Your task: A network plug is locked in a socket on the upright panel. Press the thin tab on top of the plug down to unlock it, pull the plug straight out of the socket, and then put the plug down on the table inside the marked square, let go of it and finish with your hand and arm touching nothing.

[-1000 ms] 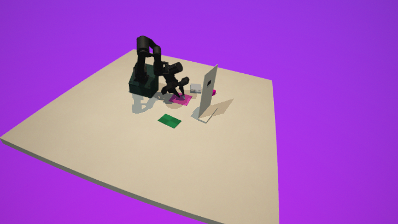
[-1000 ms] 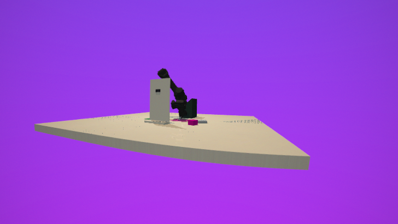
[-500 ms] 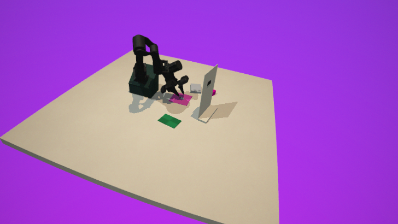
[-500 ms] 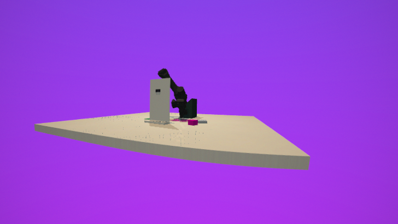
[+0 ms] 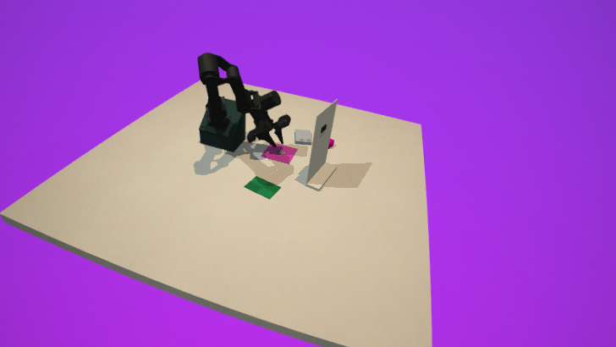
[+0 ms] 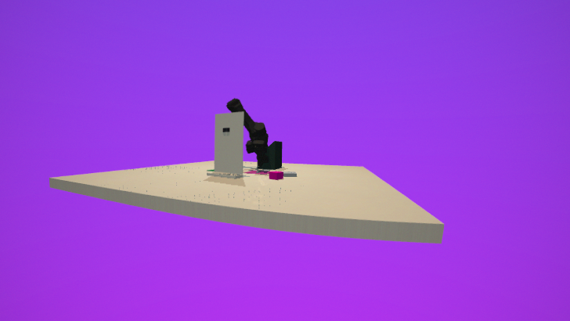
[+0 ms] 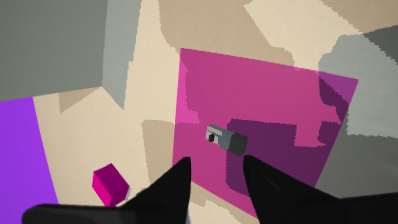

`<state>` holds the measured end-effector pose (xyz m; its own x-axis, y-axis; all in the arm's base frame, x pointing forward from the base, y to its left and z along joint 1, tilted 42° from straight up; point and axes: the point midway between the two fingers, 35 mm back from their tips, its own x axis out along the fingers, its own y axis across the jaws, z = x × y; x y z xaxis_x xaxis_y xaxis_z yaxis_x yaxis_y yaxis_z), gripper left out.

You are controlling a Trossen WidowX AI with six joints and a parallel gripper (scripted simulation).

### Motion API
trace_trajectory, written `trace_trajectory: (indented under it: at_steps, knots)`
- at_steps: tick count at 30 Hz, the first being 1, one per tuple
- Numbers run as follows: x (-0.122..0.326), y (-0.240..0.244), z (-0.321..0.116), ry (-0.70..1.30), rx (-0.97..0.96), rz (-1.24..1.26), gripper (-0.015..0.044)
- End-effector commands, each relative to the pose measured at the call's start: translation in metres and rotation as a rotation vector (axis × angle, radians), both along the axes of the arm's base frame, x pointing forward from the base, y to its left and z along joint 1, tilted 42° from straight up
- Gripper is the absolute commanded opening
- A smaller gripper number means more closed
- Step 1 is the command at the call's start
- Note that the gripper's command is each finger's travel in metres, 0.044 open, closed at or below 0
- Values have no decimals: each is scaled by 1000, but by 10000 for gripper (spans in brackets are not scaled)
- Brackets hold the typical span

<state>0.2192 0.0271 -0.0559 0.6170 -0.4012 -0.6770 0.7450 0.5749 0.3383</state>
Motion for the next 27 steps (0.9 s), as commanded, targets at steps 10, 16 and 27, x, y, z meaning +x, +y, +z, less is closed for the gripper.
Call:
trace_trajectory:
  at_steps: [10, 16, 27]
  knots:
    - [-3, 5, 6, -3, 1, -4, 156]
    - [-2, 9, 8, -1, 3, -4, 156]
    - [-2, 18, 14, 2, 6, -5, 156]
